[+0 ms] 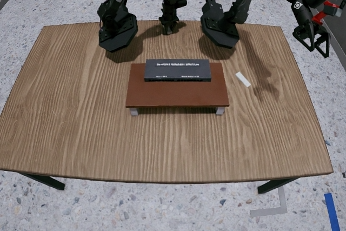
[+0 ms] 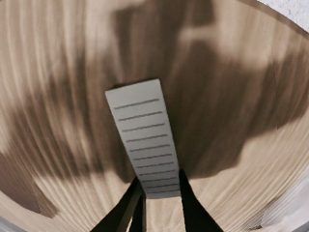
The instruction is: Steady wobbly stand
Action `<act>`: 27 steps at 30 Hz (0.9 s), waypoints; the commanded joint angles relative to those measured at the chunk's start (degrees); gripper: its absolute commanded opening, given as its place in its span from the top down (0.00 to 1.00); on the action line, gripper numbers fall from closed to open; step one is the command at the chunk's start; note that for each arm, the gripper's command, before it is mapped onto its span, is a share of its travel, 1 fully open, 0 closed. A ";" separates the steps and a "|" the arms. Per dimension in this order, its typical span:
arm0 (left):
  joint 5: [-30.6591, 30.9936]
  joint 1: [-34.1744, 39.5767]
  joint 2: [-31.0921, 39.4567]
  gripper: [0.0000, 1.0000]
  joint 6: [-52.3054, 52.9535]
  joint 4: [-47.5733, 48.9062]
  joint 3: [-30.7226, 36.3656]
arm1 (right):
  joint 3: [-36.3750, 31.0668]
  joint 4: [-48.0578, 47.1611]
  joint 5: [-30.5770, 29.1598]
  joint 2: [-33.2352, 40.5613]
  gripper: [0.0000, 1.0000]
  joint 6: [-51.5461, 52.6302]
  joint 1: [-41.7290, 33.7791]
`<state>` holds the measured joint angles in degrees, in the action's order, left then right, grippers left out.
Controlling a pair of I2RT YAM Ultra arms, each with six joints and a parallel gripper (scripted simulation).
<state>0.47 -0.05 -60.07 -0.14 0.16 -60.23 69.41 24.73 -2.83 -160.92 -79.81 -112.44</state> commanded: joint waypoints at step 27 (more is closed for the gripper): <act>0.13 0.78 1.34 0.00 0.36 -0.77 -0.07 | 1.13 -1.03 0.42 0.82 0.60 -0.31 -0.52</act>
<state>0.47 -0.05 -60.07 -0.14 0.16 -60.23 69.43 23.64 -2.92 -161.62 -79.85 -112.42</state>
